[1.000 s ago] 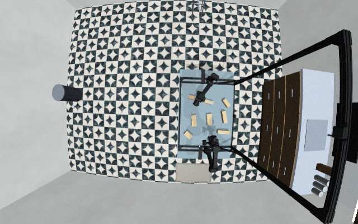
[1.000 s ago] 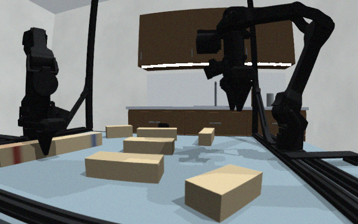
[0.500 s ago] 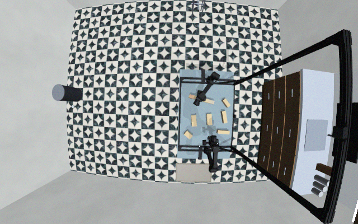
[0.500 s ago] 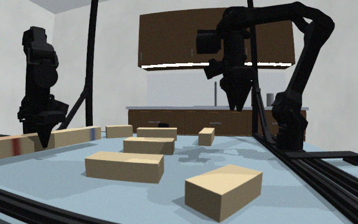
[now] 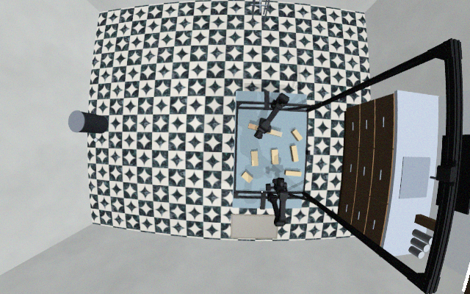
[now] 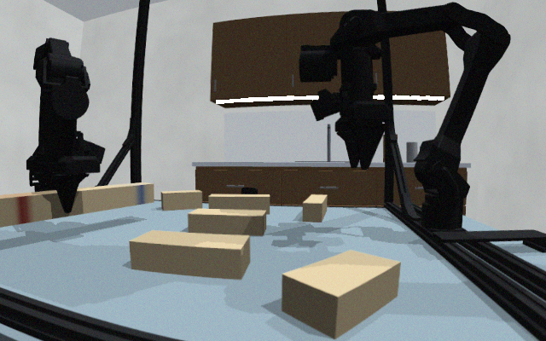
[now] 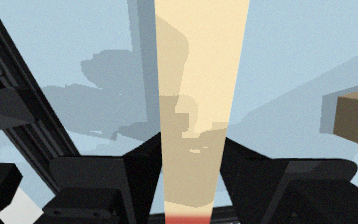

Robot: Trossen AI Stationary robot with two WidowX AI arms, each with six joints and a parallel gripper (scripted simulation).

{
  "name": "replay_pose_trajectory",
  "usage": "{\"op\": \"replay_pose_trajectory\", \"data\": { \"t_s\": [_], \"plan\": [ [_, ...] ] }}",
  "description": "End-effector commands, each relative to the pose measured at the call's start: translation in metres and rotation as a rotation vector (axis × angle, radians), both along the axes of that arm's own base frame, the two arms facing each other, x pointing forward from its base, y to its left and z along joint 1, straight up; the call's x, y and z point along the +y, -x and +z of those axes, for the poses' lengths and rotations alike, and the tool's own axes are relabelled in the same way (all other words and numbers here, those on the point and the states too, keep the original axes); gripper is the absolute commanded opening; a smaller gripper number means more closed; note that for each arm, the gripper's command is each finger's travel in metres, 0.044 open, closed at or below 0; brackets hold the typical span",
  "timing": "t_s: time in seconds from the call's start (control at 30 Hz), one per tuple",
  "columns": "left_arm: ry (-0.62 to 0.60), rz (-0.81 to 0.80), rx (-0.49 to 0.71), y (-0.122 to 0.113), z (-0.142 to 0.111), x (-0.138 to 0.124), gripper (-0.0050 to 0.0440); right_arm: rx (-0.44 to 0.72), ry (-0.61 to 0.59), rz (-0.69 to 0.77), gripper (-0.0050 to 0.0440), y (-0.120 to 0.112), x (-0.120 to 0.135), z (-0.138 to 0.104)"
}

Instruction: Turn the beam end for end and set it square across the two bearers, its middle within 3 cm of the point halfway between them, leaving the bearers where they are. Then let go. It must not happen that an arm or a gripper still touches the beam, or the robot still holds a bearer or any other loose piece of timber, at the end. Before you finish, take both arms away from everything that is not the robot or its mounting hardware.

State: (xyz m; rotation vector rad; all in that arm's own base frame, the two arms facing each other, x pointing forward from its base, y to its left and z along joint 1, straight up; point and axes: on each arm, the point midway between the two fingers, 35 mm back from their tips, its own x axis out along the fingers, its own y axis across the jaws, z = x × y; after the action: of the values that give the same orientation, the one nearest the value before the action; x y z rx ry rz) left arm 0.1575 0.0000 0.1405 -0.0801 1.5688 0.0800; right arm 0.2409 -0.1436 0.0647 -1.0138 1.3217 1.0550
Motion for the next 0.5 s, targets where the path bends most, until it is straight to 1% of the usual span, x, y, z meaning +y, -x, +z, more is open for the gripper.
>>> {"op": "replay_pose_trajectory", "data": {
  "t_s": [0.0,0.47],
  "plan": [
    [0.000,0.003,0.001,0.000,0.000,0.000,0.0440,-0.023,0.013,0.005,0.0000,-0.004,-0.003,0.014],
    [0.000,0.003,0.001,0.000,0.000,0.000,0.0440,-0.023,0.013,0.005,0.0000,-0.005,-0.003,0.025]
  ]
}}
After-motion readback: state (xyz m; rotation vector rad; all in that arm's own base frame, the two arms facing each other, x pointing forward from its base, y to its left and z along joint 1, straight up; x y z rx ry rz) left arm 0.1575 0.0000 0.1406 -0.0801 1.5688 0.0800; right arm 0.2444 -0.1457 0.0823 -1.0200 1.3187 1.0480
